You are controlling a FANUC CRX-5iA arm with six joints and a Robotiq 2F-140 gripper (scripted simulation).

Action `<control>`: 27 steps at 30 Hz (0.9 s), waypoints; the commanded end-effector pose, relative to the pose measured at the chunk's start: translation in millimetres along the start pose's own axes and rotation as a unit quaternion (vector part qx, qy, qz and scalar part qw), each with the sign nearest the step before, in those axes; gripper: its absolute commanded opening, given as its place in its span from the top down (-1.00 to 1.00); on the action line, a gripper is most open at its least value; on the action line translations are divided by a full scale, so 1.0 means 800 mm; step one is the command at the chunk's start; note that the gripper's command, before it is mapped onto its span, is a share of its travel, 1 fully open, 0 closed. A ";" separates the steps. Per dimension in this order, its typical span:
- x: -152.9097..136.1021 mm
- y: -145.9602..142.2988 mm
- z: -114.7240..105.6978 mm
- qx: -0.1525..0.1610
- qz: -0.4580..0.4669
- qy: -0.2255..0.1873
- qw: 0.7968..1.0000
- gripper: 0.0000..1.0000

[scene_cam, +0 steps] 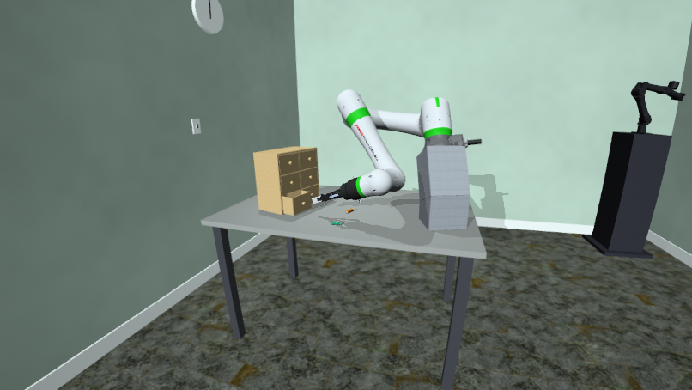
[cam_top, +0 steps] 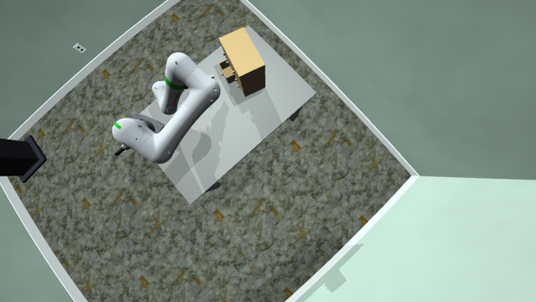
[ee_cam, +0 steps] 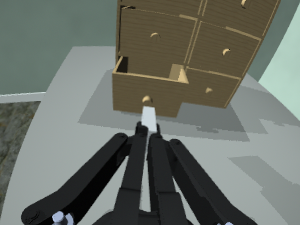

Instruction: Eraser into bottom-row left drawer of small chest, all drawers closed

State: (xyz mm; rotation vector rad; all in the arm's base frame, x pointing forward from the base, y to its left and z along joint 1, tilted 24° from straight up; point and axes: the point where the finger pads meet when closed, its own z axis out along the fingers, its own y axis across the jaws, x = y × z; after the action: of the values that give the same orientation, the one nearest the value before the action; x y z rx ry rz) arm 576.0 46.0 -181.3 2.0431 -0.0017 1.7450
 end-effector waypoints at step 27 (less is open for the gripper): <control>-0.022 -0.002 0.029 0.004 0.000 0.000 1.000 1.00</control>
State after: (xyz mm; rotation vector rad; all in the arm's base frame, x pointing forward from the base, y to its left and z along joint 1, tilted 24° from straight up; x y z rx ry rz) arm 595.1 34.7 -200.6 2.0477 0.0060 1.7484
